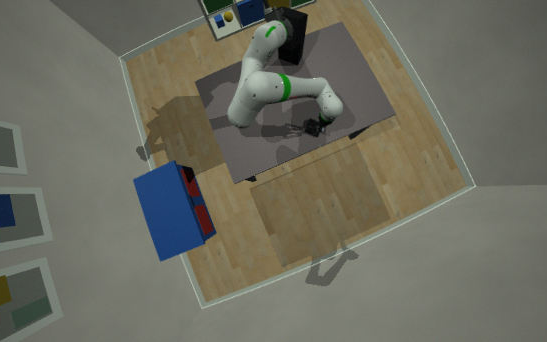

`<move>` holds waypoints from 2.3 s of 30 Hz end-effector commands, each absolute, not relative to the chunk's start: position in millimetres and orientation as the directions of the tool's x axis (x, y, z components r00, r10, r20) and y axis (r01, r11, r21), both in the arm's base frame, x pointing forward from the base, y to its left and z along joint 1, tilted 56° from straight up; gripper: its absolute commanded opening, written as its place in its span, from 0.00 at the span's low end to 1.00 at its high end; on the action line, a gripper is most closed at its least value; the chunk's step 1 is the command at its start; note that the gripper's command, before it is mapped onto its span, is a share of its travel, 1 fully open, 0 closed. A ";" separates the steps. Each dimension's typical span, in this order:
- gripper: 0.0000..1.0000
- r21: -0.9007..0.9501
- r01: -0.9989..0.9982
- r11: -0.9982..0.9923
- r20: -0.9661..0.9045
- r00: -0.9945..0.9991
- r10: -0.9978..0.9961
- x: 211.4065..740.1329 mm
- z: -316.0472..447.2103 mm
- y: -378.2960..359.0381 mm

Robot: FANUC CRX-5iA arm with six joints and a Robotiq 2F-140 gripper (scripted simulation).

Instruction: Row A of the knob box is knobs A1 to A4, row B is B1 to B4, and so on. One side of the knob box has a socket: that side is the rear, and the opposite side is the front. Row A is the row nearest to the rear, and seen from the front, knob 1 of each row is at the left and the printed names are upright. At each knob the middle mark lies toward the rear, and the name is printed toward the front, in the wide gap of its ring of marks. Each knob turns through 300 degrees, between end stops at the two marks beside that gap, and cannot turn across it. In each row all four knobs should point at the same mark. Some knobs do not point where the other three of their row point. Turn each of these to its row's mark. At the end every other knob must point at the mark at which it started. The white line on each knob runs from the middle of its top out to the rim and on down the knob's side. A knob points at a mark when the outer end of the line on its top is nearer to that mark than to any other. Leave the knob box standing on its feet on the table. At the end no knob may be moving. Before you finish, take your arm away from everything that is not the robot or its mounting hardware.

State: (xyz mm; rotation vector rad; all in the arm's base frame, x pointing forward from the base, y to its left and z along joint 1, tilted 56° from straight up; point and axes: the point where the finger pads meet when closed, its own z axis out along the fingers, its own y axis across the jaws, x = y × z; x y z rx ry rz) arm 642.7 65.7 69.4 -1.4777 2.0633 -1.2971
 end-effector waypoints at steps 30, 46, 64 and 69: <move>0.05 -0.783 -0.621 0.032 0.286 -0.406 -0.868 642.6 69.4 65.9; 0.05 -0.690 -0.701 -0.178 0.467 -0.244 -0.850 642.6 69.4 65.9; 0.05 -0.444 -0.740 -0.505 0.705 0.059 -0.706 642.6 69.4 65.9; 0.05 -0.381 -0.732 -0.565 0.741 0.123 -0.660 642.6 69.4 65.9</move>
